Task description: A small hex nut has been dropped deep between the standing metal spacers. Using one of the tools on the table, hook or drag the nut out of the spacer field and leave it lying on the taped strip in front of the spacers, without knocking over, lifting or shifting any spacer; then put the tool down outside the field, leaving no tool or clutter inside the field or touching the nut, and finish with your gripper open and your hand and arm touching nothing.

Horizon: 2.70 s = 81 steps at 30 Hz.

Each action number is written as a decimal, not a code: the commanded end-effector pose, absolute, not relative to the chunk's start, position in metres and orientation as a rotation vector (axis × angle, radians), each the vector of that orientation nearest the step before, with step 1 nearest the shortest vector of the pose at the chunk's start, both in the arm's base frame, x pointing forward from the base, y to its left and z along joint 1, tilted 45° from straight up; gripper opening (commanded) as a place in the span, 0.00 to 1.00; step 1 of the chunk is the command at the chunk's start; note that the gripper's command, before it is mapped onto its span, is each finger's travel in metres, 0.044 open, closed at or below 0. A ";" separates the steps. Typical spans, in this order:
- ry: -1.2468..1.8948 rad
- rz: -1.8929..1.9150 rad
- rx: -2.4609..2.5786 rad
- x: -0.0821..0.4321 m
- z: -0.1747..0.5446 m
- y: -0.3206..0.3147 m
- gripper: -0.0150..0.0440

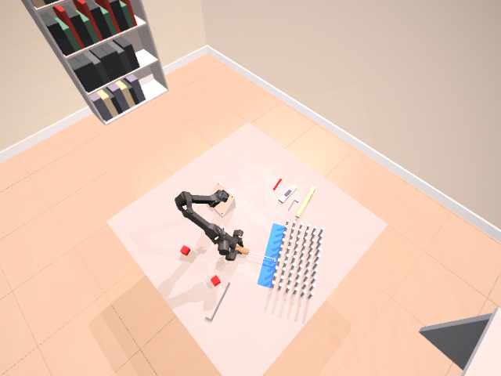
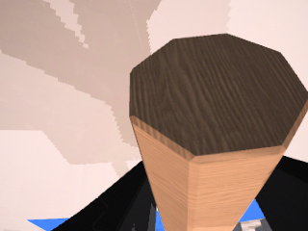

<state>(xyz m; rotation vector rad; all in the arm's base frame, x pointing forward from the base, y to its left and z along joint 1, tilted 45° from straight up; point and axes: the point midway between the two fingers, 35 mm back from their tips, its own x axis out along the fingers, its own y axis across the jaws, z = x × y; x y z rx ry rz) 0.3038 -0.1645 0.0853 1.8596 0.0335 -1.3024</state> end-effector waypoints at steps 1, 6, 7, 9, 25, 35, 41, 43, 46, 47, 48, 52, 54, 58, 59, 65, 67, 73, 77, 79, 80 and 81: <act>0.023 -1.288 1.864 0.305 0.092 -0.164 0.25; 0.023 -1.289 1.863 0.292 0.098 -0.165 0.25; 0.024 -1.289 1.863 0.289 0.100 -0.165 0.25; 0.027 -1.290 1.861 0.282 0.102 -0.165 0.25; 0.035 -1.300 1.865 0.279 0.138 -0.137 0.25; 0.030 -1.298 1.869 0.284 0.176 -0.100 0.25; 0.026 -1.291 1.869 0.281 0.199 -0.078 0.25; 0.041 -1.308 1.856 0.281 0.188 -0.084 0.25; 0.067 -1.293 1.802 0.282 0.189 -0.085 0.25; 0.080 -1.285 1.773 0.283 0.190 -0.086 0.25; 0.094 -1.276 1.743 0.283 0.191 -0.086 0.25; 0.146 -1.244 1.626 0.285 0.196 -0.088 0.25; 0.171 -1.229 1.566 0.286 0.198 -0.090 0.25; 0.219 -1.199 1.447 0.288 0.202 -0.092 0.25; 0.231 -1.192 1.417 0.288 0.203 -0.092 0.25; 0.301 -1.148 1.235 0.291 0.209 -0.095 0.25; 0.324 -1.134 1.174 0.291 0.211 -0.096 0.25; 0.391 -1.091 0.989 0.293 0.217 -0.099 0.25; 0.437 -1.060 0.865 0.294 0.221 -0.100 0.25; 0.460 -1.044 0.803 0.295 0.223 -0.100 0.25; 0.471 -1.036 0.772 0.295 0.224 -0.100 0.25; 0.482 -1.029 0.741 0.295 0.225 -0.100 0.25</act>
